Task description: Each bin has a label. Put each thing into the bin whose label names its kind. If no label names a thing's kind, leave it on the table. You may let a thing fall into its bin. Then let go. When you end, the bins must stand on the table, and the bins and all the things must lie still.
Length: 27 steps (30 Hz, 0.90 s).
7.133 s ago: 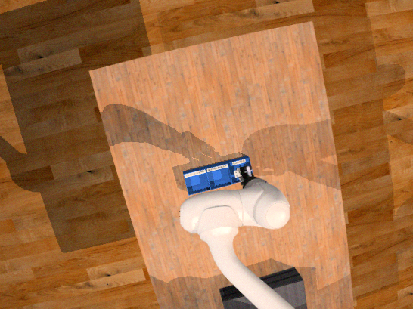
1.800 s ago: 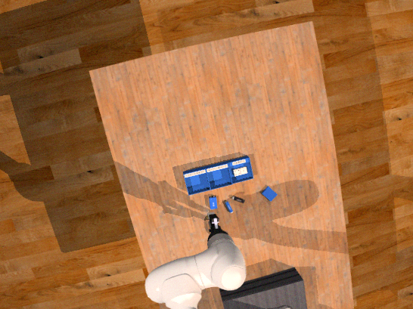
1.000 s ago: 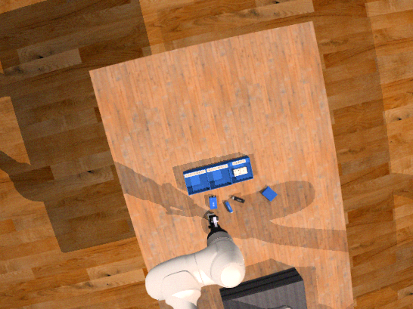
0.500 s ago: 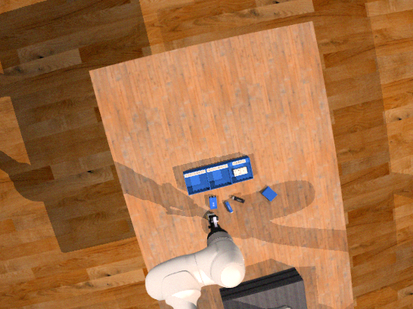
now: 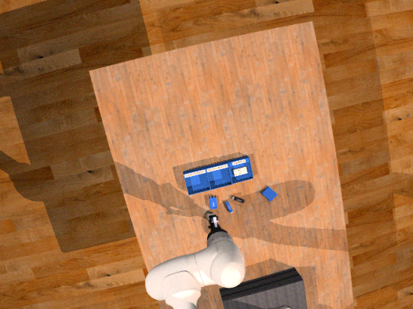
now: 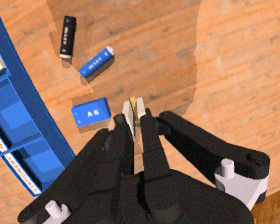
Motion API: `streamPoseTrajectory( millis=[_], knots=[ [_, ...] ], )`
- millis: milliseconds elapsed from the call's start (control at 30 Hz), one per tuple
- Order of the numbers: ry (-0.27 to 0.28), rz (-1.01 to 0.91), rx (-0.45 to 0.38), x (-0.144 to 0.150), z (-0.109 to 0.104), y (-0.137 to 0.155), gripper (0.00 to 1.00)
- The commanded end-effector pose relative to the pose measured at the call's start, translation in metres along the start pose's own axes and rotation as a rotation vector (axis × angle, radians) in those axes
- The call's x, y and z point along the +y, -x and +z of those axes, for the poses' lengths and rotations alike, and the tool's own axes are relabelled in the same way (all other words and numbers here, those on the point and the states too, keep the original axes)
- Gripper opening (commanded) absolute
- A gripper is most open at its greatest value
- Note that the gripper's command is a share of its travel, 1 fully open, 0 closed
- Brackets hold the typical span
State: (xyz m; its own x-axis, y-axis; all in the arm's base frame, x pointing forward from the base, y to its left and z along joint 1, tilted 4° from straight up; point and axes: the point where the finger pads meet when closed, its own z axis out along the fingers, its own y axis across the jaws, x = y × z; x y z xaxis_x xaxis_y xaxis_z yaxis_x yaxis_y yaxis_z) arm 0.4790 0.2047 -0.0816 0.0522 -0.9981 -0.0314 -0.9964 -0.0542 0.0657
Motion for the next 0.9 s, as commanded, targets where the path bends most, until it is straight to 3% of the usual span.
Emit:
streamPoseTrajectory(
  millis=[0,600,867],
  knots=[
    [0.0,0.0,0.0,0.0,-0.006,0.0,0.06],
    [0.0,0.0,0.0,0.0,-0.06,0.0,0.06],
    [0.0,0.0,0.0,0.0,-0.06,0.0,0.06]
  ],
)
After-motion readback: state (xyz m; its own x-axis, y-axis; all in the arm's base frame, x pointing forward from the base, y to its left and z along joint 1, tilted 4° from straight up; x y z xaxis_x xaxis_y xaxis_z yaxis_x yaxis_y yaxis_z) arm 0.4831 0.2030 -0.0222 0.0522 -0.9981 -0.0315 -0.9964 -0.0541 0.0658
